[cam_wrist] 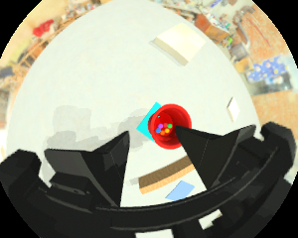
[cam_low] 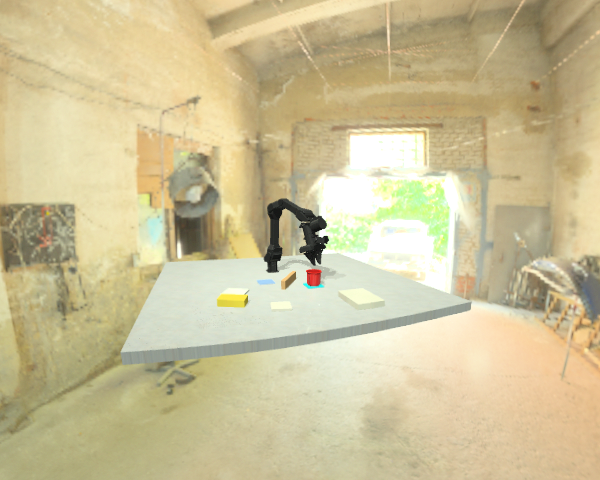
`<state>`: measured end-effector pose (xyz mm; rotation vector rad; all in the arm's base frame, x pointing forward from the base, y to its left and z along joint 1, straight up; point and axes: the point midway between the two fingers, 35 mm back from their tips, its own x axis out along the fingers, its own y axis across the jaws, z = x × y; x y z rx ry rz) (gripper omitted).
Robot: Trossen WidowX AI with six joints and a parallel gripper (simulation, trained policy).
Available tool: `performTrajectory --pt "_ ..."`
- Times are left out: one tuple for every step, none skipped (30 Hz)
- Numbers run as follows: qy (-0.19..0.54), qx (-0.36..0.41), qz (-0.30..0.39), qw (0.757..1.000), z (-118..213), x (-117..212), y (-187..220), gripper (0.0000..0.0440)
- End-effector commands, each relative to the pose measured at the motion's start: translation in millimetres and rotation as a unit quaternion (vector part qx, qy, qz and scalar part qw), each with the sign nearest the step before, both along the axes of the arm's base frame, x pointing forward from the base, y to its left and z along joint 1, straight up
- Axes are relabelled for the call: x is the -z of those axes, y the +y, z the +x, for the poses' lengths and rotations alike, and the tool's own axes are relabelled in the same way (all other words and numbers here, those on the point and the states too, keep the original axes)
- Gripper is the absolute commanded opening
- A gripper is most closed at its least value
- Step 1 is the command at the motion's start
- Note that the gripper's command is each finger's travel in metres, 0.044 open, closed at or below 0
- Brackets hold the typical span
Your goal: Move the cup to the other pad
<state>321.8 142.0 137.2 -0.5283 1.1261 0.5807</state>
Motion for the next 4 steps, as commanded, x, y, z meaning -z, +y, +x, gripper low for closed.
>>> performTrajectory --pt "-0.015 0.005 0.012 1.0 2.7 -14.8 -0.1 0.0342" --pt "-0.018 0.007 0.014 1.0 3.4 -18.2 -0.6 0.0364" --pt "-0.021 0.009 0.016 1.0 4.3 -21.6 -1.0 0.0387" --pt "-0.024 0.011 0.018 1.0 5.3 -24.7 -1.4 0.0411"
